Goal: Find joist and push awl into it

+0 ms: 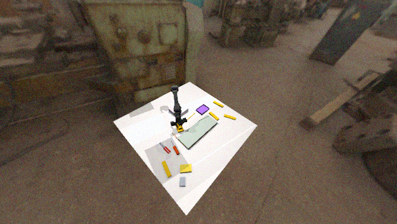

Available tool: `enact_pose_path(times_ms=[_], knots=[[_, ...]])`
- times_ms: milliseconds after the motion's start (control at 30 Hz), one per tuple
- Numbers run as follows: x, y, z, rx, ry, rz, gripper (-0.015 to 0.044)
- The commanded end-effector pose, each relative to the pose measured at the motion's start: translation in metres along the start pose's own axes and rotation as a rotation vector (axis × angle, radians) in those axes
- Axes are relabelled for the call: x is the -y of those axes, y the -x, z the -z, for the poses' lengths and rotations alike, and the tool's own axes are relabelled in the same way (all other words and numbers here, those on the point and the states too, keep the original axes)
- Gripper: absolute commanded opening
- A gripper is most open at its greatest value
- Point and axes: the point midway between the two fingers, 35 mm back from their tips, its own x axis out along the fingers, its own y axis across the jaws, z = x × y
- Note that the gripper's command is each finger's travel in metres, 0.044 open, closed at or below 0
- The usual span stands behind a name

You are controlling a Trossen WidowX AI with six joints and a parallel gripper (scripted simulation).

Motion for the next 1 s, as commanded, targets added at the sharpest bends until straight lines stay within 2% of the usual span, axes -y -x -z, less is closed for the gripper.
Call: enact_pose_path(times_ms=[0, 200, 433, 967], knots=[[0.000, 0.027, -0.009, 0.012, -0.001, 0.006, 0.0000], [-0.001, 0.059, -0.012, 0.011, -0.001, 0.006, 0.0000], [-0.001, 0.061, -0.019, 0.012, 0.015, 0.001, 0.0000], [-0.005, 0.062, -0.087, 0.015, 0.167, -0.041, 0.0000]])
